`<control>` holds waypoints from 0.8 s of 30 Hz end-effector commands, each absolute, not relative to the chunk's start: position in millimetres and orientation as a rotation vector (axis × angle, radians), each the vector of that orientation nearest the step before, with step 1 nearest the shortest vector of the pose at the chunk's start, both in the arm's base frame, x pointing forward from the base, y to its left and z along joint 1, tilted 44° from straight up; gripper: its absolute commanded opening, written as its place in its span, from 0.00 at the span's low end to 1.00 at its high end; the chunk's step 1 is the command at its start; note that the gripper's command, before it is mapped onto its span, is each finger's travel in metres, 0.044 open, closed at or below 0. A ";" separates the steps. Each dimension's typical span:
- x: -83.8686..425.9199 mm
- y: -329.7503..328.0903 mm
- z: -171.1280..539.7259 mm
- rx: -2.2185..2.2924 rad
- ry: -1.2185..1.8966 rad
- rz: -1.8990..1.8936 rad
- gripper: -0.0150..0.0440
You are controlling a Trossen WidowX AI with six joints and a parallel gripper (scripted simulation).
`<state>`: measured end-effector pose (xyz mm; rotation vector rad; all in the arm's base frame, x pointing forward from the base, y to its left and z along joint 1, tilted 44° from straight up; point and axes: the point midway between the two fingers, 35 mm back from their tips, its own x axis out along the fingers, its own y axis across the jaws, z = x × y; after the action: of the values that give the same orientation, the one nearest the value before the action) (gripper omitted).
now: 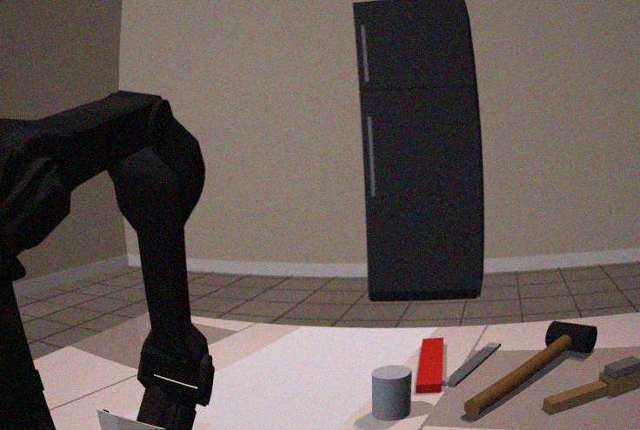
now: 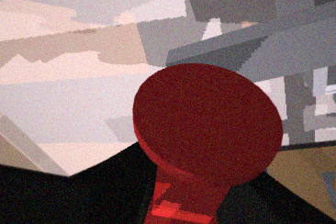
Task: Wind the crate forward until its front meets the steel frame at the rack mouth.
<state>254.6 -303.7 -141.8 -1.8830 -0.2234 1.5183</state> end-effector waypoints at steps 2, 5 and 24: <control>281.9 -290.8 -136.6 -1.911 -0.270 1.496 0.25; 284.7 -289.3 -135.6 -1.911 -0.271 1.496 0.25; 293.0 -284.2 -132.3 -1.911 -0.271 1.496 0.25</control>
<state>267.1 -300.3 -139.0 -1.8838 -0.2063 1.5264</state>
